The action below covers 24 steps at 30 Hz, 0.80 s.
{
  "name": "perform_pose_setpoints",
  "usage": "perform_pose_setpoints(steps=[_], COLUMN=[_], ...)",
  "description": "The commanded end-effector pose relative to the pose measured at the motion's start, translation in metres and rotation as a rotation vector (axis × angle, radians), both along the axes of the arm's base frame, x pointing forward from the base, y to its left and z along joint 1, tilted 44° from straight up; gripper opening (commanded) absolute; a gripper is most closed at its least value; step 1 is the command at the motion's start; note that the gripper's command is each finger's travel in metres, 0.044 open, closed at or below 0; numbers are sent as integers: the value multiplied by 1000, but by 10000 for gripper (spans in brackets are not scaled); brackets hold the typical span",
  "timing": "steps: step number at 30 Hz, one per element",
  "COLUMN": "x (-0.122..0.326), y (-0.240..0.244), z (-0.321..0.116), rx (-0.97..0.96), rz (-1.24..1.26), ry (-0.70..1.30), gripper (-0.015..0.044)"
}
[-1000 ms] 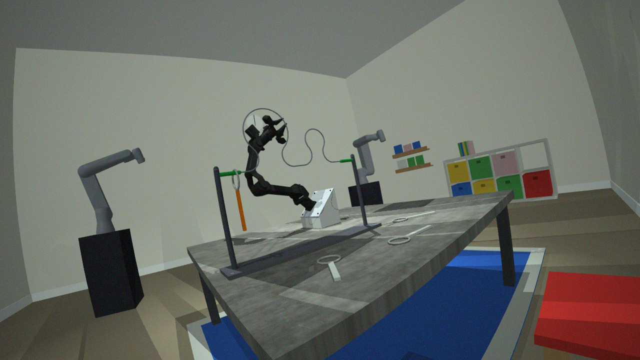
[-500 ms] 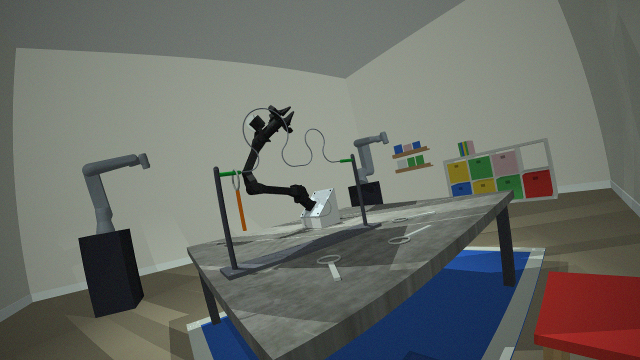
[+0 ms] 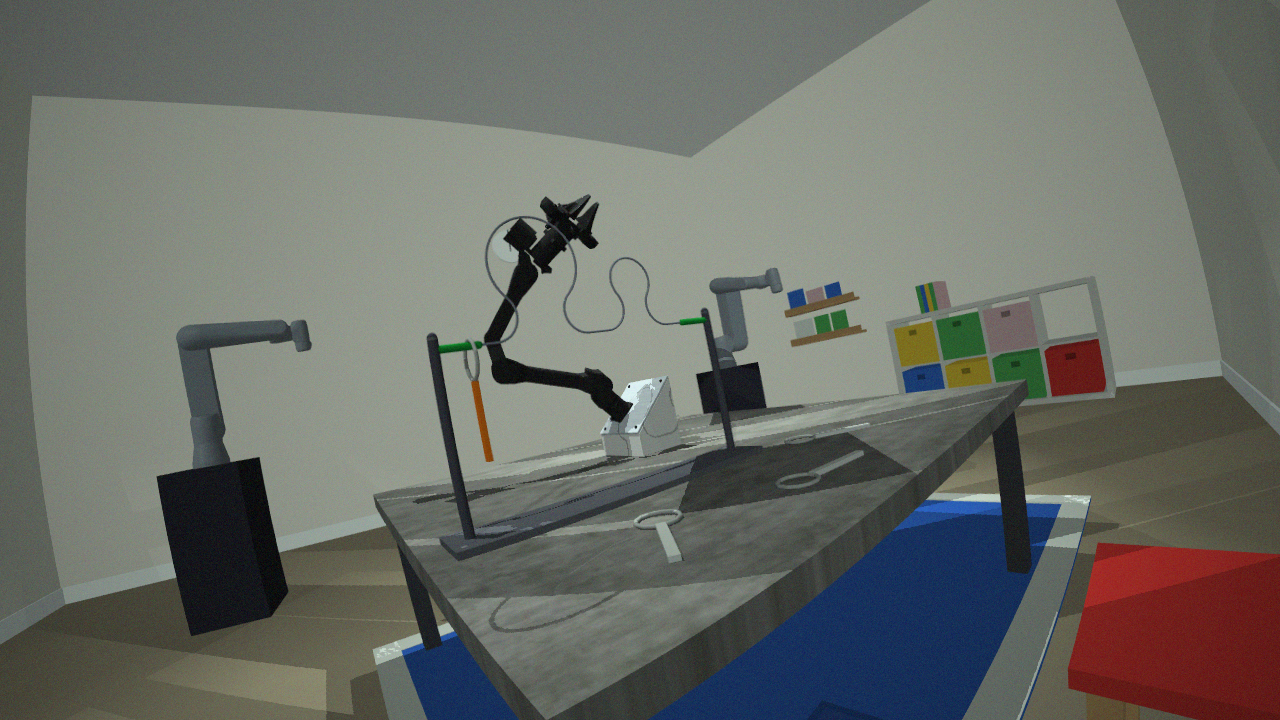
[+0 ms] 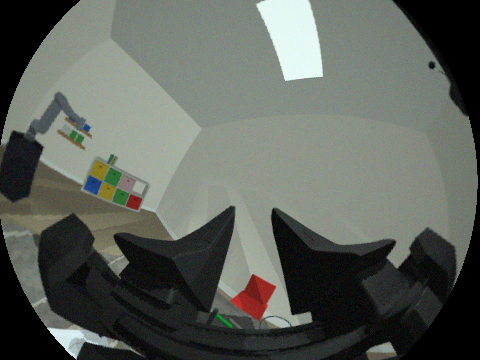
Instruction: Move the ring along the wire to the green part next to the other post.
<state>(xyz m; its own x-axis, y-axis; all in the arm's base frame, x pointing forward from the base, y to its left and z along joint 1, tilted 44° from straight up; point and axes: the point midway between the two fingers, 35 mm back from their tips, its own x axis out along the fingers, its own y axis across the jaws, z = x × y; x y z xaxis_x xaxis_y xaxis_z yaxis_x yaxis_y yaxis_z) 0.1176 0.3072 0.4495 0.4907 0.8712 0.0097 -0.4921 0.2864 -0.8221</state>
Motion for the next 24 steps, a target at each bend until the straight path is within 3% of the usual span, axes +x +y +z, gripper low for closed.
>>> perform_pose_setpoints(steps=[1,24], x=[25,174], y=[-6,-114], z=[10,52], rx=[44,234], rz=[-47,-396], ry=[10,-37], gripper=[160,160])
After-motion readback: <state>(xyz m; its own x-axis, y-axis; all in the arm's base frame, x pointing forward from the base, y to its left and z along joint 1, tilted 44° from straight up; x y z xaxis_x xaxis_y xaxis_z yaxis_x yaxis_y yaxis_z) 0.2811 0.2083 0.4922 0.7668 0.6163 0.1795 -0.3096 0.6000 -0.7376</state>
